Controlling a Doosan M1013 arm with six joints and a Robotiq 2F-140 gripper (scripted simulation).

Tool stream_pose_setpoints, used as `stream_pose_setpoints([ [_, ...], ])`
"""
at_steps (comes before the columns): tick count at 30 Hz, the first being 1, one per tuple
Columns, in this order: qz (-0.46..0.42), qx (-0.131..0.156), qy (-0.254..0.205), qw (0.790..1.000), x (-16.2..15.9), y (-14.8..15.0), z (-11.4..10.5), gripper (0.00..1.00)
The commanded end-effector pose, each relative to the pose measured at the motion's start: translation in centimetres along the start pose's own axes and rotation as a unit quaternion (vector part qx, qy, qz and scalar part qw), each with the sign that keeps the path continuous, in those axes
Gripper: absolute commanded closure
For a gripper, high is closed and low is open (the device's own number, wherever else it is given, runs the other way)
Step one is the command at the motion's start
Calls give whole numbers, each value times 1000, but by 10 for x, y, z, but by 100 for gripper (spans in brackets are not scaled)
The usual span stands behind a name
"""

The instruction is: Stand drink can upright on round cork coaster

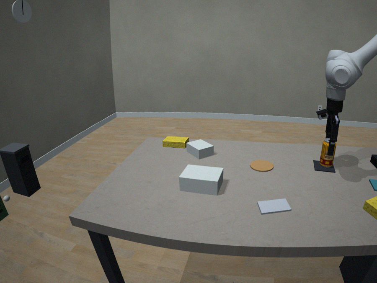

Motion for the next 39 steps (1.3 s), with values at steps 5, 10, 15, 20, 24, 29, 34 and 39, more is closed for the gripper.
stream_pose_setpoints([
  [5,0,0,0,1000,0,0,0,90],
  [10,0,0,0,1000,0,0,0,90],
  [15,0,0,0,1000,0,0,-4,90],
  [20,0,0,0,1000,0,0,-23,90],
  [24,0,0,0,1000,-1,-1,-41,90],
  [29,0,0,0,1000,-2,-1,-66,90],
  [34,0,0,0,1000,-2,-1,-91,90],
  [39,0,0,0,1000,-2,-1,-100,90],
])
Point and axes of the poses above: the point where the finger pads meet when closed, its own z axis out along the fingers, its own y axis across the jaws, x = y × z, the point moved 3 cm from there along -z, back along the fingers, and after that the axes turned 7 degrees about -z, right-handed, at the moved point
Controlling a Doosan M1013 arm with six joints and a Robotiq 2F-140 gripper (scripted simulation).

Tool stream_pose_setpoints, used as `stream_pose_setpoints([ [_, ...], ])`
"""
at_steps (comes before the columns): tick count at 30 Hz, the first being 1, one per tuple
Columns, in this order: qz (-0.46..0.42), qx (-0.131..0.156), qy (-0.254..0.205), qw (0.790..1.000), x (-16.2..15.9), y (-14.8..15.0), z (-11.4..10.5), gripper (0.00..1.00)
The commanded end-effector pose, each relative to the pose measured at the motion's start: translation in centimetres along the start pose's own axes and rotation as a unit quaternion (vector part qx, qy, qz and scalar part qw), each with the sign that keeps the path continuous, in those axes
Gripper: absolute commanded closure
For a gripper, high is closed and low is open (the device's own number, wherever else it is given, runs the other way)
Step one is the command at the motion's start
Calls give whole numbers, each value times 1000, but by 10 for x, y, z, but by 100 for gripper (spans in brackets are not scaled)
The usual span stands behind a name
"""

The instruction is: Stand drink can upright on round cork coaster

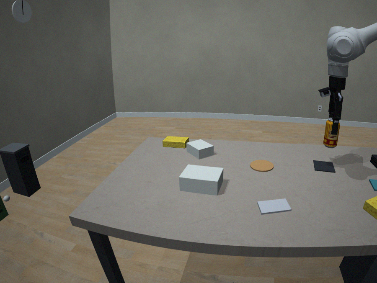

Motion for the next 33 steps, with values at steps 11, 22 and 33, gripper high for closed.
stream_pose_setpoints([
  [11,0,0,0,1000,1,0,-3,90],
  [22,0,0,0,1000,12,2,-5,90],
  [33,0,0,0,1000,47,5,-11,90],
])
Point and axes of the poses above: the point where the finger pads meet when closed, its own z axis out along the fingers, its own y axis across the jaws, x = y × z, the point moved 3 cm from there along -z, back along the fingers, and after that the axes turned 7 degrees about -z, right-handed, at the moved point
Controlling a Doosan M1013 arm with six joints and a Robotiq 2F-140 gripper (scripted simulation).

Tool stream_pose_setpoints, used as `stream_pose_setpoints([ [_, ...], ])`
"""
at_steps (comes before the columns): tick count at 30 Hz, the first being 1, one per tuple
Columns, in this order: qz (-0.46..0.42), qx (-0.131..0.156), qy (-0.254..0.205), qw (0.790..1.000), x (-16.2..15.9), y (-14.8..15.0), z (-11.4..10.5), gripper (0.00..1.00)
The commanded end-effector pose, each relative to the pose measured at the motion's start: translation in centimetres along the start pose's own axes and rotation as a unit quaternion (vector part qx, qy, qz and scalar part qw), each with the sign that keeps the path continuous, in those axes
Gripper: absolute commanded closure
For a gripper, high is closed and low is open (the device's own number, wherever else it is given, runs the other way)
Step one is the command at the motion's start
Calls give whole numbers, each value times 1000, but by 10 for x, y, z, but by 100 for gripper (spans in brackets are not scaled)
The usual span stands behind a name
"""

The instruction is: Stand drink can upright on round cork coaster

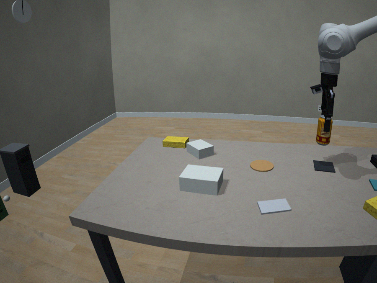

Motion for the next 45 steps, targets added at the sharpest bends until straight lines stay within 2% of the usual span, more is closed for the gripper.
stream_pose_setpoints([
  [1,0,0,0,1000,13,1,-2,90],
  [5,0,0,0,1000,22,2,-4,90],
  [19,0,0,0,1000,104,5,-11,90],
  [21,0,0,0,1000,104,5,-11,90],
  [24,0,0,0,1000,123,5,-11,90],
  [36,0,0,0,1000,197,0,-9,90],
  [38,0,0,0,1000,197,0,-9,90],
  [45,0,0,0,1000,233,-4,-5,90],
])
Point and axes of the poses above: the point where the finger pads meet when closed, its own z axis out along the fingers, its own y axis across the jaws, x = y × z, the point moved 3 cm from there along -z, back along the fingers, and after that the axes turned 7 degrees about -z, right-handed, at the moved point
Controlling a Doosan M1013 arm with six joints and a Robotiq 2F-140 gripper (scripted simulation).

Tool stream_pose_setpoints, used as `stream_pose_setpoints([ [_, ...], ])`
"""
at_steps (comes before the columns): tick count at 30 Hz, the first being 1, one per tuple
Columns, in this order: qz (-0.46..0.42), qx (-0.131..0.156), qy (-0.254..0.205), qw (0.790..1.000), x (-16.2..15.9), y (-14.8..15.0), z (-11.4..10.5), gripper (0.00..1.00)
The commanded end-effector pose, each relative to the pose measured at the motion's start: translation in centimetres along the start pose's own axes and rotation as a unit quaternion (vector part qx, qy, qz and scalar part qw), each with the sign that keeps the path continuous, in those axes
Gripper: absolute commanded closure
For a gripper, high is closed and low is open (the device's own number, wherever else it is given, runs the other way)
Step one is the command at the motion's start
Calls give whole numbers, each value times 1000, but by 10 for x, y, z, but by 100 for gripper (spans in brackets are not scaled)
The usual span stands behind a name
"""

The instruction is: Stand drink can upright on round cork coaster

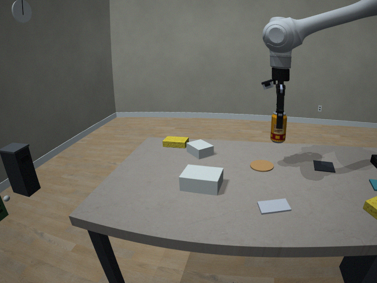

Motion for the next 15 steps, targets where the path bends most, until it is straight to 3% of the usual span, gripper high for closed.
stream_pose_setpoints([
  [1,0,0,1,1000,15,-2,1,90],
  [15,0,0,1,1000,52,-8,7,90],
])
Point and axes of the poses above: the point where the finger pads meet when closed, its own z axis out along the fingers, its own y axis across the jaws, x = y × z, the point moved 3 cm from there along -z, back along the fingers, and after that the axes turned 7 degrees about -z, right-handed, at the moved point
